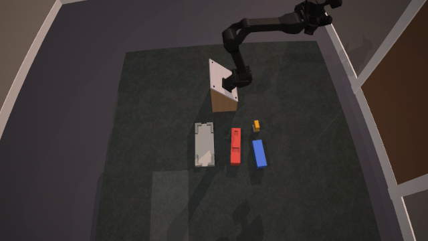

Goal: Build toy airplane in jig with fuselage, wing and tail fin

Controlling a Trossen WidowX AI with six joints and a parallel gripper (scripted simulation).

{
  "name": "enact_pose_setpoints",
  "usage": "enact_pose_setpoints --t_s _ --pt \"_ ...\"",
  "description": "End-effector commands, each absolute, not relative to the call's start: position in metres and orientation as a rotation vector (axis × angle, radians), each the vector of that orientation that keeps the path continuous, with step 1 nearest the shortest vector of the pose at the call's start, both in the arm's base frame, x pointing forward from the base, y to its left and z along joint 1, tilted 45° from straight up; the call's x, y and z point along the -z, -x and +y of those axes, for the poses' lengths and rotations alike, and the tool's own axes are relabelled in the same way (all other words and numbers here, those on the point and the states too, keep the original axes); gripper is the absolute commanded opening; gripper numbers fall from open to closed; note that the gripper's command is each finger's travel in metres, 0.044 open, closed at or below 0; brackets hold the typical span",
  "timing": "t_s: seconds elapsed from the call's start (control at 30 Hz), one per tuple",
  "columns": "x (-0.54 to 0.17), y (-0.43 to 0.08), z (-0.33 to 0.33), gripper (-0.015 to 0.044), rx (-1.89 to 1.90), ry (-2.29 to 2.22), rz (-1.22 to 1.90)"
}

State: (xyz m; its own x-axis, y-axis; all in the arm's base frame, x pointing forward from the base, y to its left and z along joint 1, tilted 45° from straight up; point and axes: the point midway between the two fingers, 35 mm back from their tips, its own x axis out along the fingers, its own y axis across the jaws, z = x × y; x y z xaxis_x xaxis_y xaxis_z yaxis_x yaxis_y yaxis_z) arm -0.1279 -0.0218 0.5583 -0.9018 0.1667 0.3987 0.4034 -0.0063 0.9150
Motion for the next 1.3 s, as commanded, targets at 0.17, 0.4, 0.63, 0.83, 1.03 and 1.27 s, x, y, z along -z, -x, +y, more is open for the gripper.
enact_pose_setpoints --t_s 0.17,0.4,0.63,0.83,1.03,1.27 --pt "-0.54 0.114 0.119 0.044 2.182 1.088 -2.21" --pt "-0.511 0.081 0.19 0.044 2.324 1.32 -2.297" --pt "-0.453 0.005 0.269 0.044 2.49 1.618 -2.471" --pt "-0.393 -0.079 0.302 0.044 2.591 1.838 -2.672" --pt "-0.33 -0.163 0.3 0.044 2.627 1.98 -2.938" --pt "-0.245 -0.243 0.263 0.044 2.42 1.927 -3.401"
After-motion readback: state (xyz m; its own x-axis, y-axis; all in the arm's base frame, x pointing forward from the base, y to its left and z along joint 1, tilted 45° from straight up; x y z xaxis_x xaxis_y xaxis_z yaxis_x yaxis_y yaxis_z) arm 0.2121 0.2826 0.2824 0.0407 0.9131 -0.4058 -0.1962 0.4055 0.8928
